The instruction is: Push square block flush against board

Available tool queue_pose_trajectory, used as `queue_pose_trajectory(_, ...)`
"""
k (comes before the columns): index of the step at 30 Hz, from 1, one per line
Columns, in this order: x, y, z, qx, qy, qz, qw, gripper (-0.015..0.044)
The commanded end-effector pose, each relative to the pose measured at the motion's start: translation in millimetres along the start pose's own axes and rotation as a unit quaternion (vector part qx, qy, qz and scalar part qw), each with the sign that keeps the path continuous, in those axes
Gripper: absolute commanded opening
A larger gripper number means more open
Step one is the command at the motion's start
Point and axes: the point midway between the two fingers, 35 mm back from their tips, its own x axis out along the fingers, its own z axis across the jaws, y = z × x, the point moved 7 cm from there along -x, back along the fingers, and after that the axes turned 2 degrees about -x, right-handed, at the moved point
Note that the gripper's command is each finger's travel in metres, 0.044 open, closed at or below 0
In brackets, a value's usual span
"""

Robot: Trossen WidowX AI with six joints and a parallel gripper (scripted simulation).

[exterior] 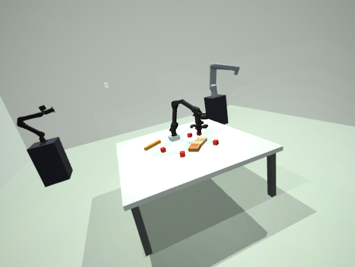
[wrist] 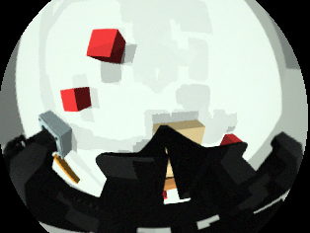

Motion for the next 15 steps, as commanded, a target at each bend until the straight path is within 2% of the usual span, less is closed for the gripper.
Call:
queue_pose_trajectory(1, 26.8, -2.5, -1.1, -0.018, -0.004, -0.002, 1.000, 0.0000)
queue_pose_trajectory(4, 54.1, -4.2, 0.3, -0.030, -0.004, -0.002, 1.000, 0.0000)
queue_pose_trajectory(15, 54.1, 3.6, -0.8, -0.030, -0.004, -0.002, 1.000, 0.0000)
